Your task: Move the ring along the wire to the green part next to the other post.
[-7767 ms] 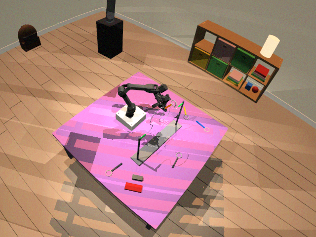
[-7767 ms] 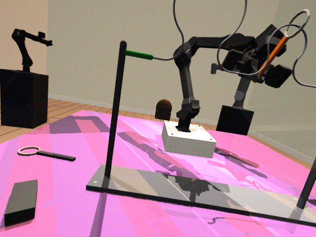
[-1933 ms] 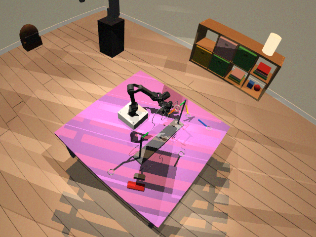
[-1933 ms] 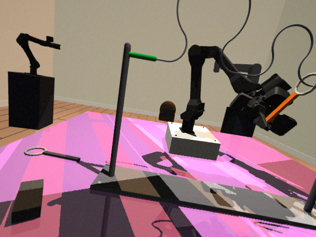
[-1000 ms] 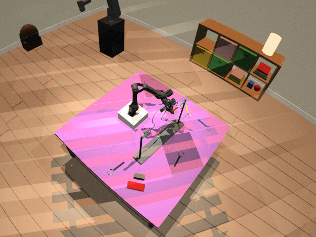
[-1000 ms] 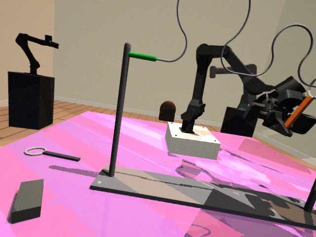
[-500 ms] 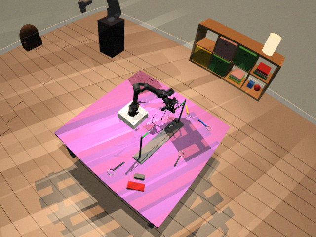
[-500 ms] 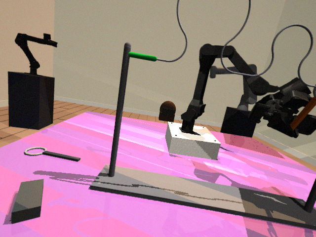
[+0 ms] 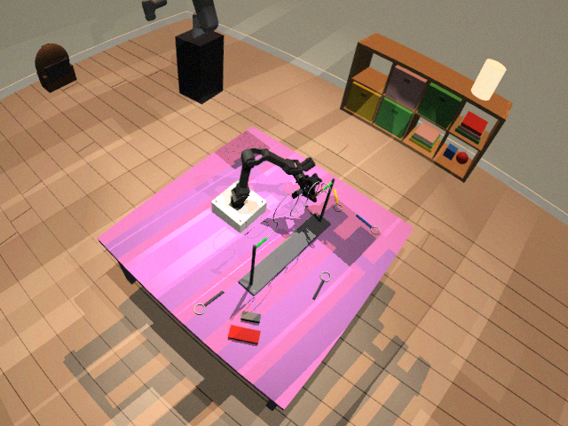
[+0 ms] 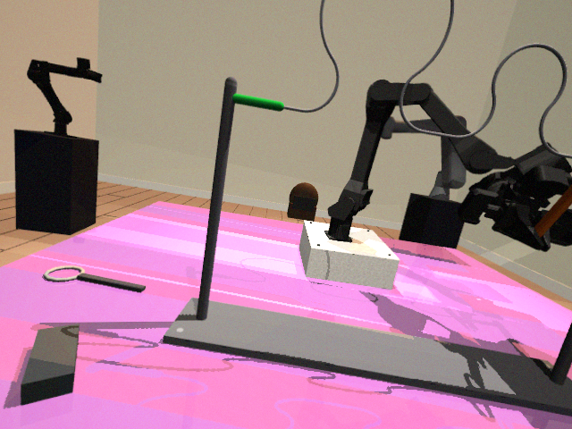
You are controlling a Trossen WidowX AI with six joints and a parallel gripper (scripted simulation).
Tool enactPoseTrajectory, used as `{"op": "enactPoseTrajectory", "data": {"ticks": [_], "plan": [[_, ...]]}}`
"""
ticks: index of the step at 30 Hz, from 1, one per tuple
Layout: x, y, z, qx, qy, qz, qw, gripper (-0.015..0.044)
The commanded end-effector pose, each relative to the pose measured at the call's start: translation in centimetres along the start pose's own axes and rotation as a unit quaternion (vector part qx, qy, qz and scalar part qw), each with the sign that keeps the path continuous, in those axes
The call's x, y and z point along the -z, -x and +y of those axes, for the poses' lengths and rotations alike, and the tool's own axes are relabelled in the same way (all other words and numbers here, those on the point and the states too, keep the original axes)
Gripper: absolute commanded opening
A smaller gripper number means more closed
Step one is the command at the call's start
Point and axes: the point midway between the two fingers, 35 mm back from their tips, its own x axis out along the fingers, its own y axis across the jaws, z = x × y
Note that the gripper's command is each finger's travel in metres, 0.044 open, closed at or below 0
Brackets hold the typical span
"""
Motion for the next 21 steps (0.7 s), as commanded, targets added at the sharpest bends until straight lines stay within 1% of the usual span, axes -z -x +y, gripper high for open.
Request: {"op": "enactPoseTrajectory", "data": {"ticks": [1, 21], "plan": [[0.0, 0.0, 0.3, 0.002, 0.0, -0.001, 1.0, -0.015], [1.6, -0.8, 0.4, 0.002, 0.0, -0.001, 1.0, -0.015]]}}
